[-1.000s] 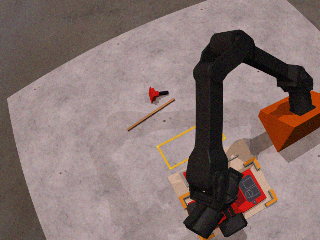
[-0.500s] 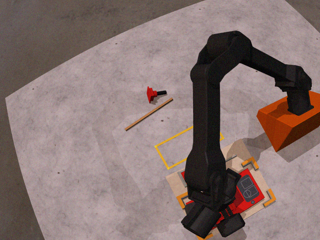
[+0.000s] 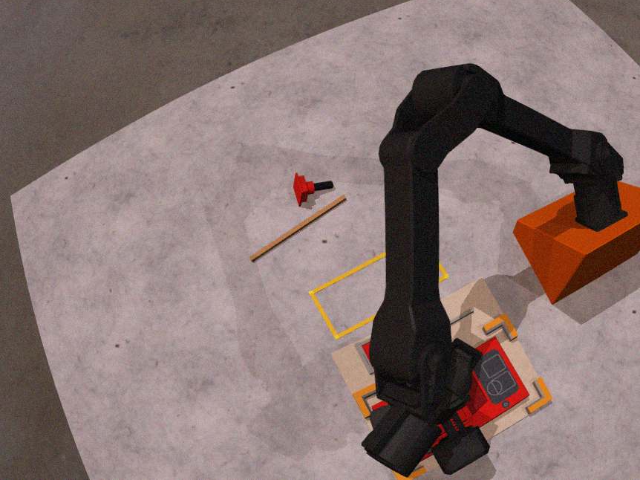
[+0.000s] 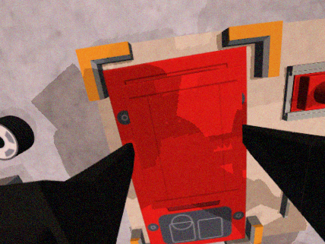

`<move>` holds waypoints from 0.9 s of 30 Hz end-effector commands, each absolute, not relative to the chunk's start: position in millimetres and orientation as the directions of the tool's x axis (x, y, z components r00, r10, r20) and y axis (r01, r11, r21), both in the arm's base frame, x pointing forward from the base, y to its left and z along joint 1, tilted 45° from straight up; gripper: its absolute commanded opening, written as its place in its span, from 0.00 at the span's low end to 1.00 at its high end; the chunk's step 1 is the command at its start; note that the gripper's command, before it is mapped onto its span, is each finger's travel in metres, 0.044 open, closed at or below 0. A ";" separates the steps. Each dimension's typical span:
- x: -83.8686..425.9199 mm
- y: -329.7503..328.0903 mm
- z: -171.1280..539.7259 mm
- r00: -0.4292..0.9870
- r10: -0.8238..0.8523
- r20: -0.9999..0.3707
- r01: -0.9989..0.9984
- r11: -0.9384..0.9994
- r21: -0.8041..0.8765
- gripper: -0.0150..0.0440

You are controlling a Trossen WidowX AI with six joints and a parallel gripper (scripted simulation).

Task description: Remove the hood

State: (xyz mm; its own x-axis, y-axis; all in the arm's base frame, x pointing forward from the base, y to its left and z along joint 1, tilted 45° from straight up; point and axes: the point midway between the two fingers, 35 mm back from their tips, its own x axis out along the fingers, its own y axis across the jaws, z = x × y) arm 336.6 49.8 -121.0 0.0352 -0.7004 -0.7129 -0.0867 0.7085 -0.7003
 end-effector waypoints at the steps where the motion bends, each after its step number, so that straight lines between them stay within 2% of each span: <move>1: 336.7 50.2 -120.7 0.036 -0.700 -0.713 -0.086 0.709 -0.700 0.81; 9: 336.7 50.2 -120.7 0.036 -0.700 -0.713 -0.086 0.709 -0.700 0.72; 19: 336.6 53.7 -117.4 0.035 -0.700 -0.713 -0.086 0.709 -0.700 0.28; 27: 336.5 57.5 -113.8 0.035 -0.699 -0.714 -0.087 0.710 -0.699 0.25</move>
